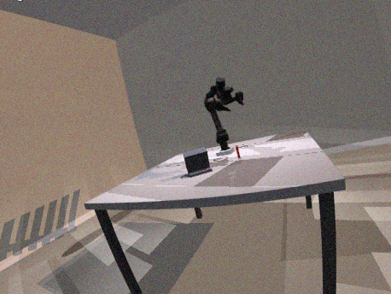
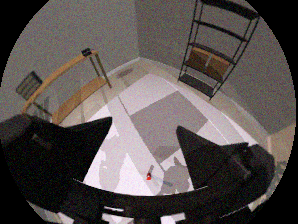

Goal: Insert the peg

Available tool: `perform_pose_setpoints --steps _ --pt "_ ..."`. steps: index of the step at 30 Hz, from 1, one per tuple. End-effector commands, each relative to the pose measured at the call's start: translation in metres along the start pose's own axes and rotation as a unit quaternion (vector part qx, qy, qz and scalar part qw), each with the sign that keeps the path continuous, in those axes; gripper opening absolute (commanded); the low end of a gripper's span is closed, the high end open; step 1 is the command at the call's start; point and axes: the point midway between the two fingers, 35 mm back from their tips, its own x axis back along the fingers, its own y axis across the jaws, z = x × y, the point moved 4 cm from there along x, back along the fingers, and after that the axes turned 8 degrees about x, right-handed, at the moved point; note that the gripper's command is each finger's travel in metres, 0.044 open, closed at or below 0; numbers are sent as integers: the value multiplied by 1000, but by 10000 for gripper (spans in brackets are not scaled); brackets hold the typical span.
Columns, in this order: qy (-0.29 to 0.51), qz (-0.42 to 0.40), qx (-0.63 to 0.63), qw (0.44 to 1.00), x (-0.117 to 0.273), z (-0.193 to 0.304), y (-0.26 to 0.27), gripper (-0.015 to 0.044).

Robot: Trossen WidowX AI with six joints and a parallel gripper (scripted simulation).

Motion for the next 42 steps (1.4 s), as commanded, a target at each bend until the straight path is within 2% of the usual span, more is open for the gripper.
perform_pose_setpoints --steps 1,10,21,42 --pt "73 12 -52 996 -22 29 -3 440" --pt "231 59 -160 958 -54 96 -7 440" --pt "398 155 -260 866 -63 175 -9 440" --pt "407 162 -265 859 -76 196 -10 440"
